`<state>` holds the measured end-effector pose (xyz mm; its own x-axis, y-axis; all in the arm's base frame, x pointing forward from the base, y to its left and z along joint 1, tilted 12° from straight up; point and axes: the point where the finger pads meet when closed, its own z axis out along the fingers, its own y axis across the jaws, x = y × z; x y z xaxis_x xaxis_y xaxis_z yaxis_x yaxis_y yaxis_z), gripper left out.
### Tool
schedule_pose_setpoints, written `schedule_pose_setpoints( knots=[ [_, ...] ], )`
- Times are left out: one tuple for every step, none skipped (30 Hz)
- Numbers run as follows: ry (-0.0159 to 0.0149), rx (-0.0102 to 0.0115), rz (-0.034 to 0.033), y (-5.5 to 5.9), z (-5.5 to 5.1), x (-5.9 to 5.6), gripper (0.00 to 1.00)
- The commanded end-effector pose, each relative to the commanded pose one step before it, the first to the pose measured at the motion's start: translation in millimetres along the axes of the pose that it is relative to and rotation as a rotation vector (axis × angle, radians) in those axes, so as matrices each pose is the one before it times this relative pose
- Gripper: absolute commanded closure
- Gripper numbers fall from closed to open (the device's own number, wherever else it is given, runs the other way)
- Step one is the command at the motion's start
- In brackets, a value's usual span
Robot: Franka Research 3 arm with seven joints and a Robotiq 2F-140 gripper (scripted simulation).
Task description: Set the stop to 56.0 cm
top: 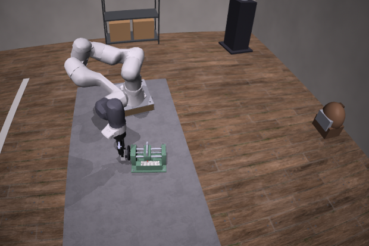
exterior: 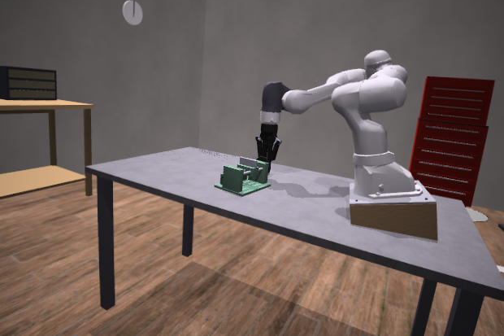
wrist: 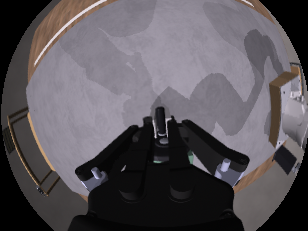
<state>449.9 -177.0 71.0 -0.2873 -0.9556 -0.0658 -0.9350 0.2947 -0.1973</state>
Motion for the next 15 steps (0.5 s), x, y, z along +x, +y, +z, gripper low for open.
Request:
schedule_pose_setpoints(
  knots=[
    [-0.00114,0.00316,0.00322,-8.65,-2.21,-0.38,0.96],
    [0.00002,0.00000,0.00000,-2.11,-1.19,0.01,0.96],
    [-0.00001,0.00000,0.00000,-2.11,-1.29,-0.01,0.96],
    [0.00001,0.00000,0.00000,-2.16,-1.73,0.01,0.96],
    [-0.00002,0.00000,0.00000,-2.17,-1.92,-0.01,0.96],
    [0.00002,0.00000,0.00001,-1.91,-2.31,0.01,0.96],
    [-0.00002,0.00000,0.00000,-1.77,-2.37,-0.01,0.96],
    [0.00001,0.00000,0.00001,-1.31,-2.38,0.01,0.96],
    [0.00000,0.00000,0.00000,0.00,0.00,0.00,0.96],
    [0.00000,0.00000,0.00000,0.00,0.00,0.00,0.96],
    [-0.00001,0.00000,0.00000,-1.17,-2.39,-0.01,0.96],
    [0.00001,0.00000,0.00001,-0.81,-2.39,0.00,0.96],
    [-0.00001,0.00000,-0.00001,-0.71,-2.39,-0.01,0.96],
    [0.00000,0.00000,0.00001,-0.37,-2.39,0.00,0.96],
    [0.00000,0.00000,-0.00001,-0.34,-2.39,-0.01,0.96]
  ],
)
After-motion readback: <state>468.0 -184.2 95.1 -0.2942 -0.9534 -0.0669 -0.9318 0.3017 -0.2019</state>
